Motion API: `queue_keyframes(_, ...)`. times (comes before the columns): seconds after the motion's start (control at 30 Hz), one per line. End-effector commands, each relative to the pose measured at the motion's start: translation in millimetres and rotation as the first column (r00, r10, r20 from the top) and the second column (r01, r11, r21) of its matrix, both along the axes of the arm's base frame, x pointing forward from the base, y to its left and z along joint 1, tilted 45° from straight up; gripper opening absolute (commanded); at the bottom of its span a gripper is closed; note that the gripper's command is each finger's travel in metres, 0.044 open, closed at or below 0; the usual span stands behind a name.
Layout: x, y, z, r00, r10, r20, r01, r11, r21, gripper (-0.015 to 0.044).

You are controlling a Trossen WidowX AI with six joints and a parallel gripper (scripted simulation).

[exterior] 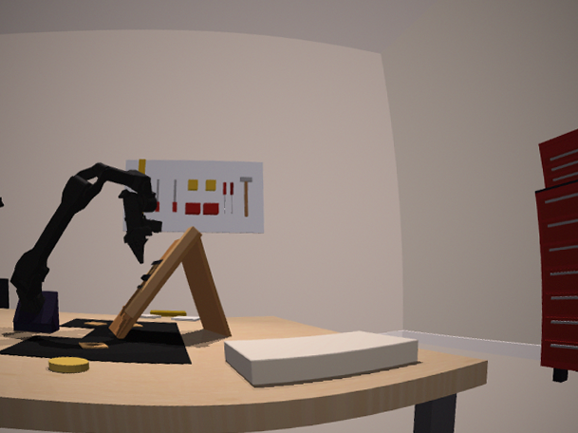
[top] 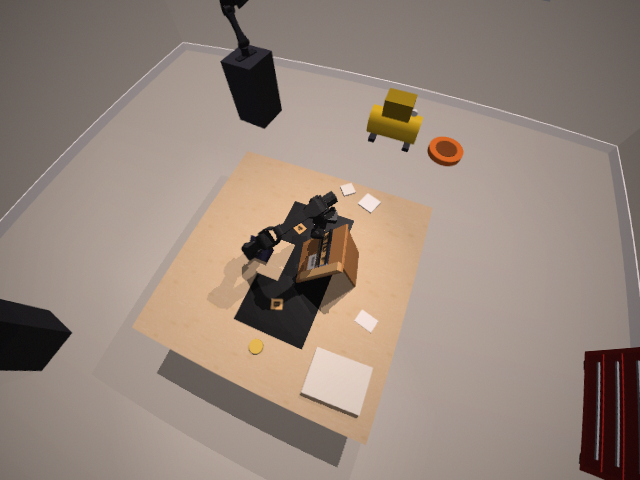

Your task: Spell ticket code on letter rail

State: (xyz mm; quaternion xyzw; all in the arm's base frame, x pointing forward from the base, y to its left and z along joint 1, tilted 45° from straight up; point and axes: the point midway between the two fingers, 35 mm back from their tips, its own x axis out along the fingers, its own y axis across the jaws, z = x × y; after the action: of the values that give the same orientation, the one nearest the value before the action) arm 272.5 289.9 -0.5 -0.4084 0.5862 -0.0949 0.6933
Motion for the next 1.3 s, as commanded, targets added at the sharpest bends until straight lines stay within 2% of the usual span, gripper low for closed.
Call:
queue_keyframes(0.0,1,-1,-2,1.0,-0.007,-0.005,0.007,1.0,-0.002,0.0)
queue_keyframes(1.27,17,-5,-13,1.0,-0.007,-0.004,0.007,1.0,-0.002,0.0)
